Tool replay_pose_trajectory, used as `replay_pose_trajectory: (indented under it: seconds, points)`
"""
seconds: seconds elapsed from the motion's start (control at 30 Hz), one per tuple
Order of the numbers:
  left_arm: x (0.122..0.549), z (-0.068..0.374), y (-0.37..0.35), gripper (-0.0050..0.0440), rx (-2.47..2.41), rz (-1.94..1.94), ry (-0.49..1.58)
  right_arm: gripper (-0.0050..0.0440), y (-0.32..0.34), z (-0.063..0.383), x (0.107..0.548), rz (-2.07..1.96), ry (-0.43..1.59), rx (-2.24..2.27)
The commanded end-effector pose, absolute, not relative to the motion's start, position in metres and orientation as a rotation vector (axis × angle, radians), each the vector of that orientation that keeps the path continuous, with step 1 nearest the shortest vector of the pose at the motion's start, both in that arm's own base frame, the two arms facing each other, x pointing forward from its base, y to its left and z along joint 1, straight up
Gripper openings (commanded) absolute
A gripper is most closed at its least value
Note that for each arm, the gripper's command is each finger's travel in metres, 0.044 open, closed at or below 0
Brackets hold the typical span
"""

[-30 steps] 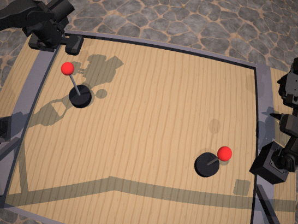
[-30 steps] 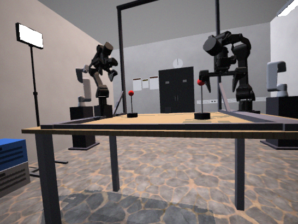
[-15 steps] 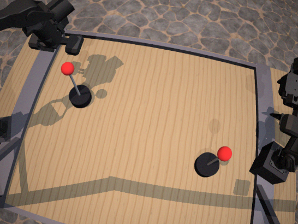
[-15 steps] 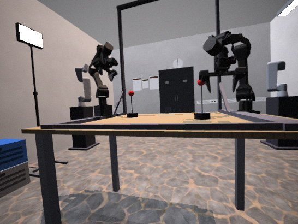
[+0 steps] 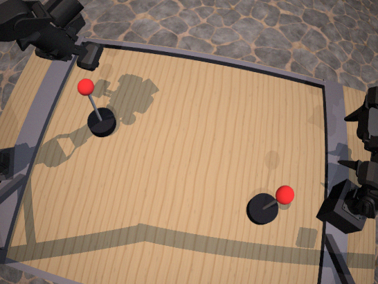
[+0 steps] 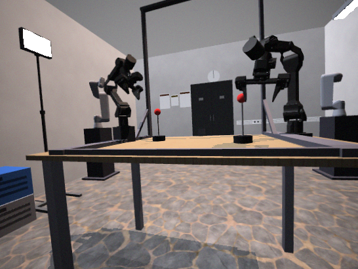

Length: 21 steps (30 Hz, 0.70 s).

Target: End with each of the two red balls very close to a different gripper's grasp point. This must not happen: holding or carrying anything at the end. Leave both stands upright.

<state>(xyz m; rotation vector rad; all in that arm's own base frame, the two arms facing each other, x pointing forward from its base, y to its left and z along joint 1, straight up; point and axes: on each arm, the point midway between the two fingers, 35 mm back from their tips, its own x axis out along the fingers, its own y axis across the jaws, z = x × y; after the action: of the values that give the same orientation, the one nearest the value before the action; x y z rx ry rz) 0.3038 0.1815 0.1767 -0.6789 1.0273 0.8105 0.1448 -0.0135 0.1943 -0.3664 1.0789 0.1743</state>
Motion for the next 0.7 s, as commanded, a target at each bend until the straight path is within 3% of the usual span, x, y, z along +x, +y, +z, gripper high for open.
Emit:
replay_pose_trajectory:
  seconds: [0.0,0.67]
  points:
    - [0.304,0.222,0.155,0.0440,-0.566,0.669,0.890,0.0440,0.016,0.186,0.139,0.278,0.980,-0.320]
    - [0.251,0.262,0.070,0.0440,-0.143,0.273,0.779,0.0440,0.069,0.166,0.130,0.472,0.779,-0.209]
